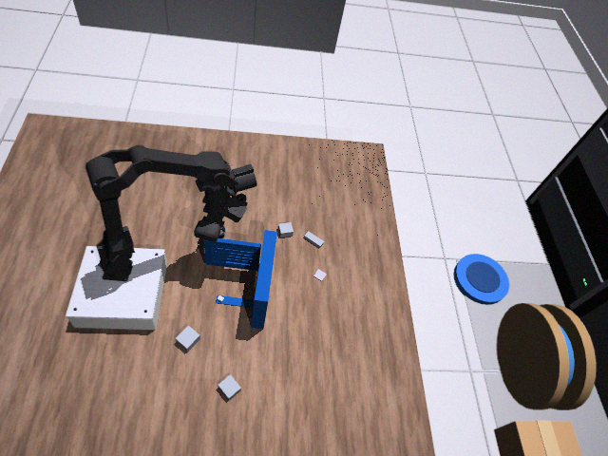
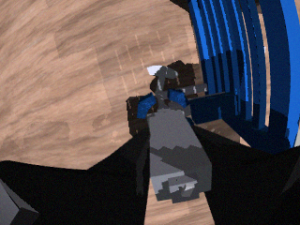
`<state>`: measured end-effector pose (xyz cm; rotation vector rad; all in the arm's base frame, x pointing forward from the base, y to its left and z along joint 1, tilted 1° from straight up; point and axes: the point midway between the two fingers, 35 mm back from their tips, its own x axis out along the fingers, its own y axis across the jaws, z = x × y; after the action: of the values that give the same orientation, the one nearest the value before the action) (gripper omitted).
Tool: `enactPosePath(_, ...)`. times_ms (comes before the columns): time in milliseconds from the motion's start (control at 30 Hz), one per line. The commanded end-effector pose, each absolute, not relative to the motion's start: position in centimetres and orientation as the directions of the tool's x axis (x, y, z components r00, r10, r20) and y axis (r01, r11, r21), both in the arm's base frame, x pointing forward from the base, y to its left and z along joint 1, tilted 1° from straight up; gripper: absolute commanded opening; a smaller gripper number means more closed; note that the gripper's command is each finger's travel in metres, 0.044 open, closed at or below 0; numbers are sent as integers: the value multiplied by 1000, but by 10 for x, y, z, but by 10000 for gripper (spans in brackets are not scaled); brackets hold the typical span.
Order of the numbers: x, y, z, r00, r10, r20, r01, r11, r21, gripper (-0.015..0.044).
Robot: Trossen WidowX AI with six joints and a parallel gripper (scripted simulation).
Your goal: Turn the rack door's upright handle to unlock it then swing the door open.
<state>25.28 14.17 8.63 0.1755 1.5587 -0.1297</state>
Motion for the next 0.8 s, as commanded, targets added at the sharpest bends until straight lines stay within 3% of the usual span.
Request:
enactPosePath(0,253,143,86,6,29,-1000,214,976,29,9)
enactPosePath(267,253,143,86,6,29,-1000,214,976,29,9)
enactPosePath(600,253,143,86,6,29,-1000,214,976,29,271)
enactPosePath(767,254,143,90,6,29,-1000,214,976,29,281)
